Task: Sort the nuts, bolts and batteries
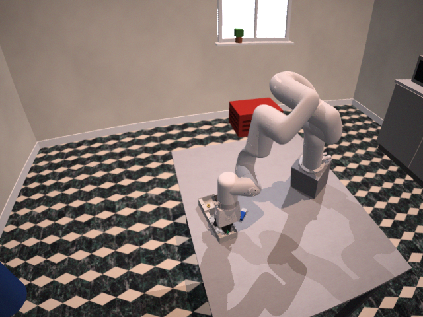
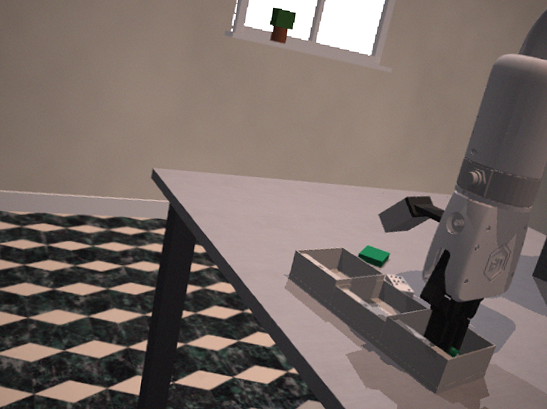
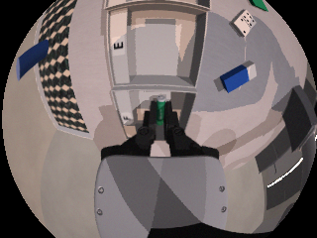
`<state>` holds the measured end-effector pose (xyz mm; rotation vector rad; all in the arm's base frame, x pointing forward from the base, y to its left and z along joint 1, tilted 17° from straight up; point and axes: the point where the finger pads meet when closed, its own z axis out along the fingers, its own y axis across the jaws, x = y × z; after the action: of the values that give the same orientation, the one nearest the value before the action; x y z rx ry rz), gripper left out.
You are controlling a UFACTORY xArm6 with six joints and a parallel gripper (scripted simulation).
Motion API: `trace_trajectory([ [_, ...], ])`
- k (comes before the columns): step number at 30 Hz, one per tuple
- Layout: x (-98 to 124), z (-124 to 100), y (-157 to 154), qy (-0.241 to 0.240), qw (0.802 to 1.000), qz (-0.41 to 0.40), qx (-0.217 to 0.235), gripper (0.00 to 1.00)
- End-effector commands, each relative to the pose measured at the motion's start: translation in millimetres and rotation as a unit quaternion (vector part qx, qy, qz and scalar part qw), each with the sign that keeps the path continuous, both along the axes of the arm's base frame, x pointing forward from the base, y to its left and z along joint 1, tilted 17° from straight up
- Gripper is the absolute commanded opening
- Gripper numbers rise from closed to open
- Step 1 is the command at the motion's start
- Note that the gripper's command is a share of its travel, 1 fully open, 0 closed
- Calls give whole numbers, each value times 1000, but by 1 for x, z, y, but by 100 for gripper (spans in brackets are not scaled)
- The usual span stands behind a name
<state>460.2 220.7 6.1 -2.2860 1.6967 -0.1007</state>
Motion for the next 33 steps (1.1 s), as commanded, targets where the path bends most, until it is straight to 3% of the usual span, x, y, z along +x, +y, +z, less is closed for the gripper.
trace_trajectory([
  [1, 2, 1, 1, -2, 1000, 0, 1, 0],
  [6, 1, 1, 1, -2, 1000, 0, 1, 0],
  [7, 1, 1, 1, -2, 1000, 0, 1, 23],
  [33, -1, 10, -1, -2, 1000, 0, 1, 23],
])
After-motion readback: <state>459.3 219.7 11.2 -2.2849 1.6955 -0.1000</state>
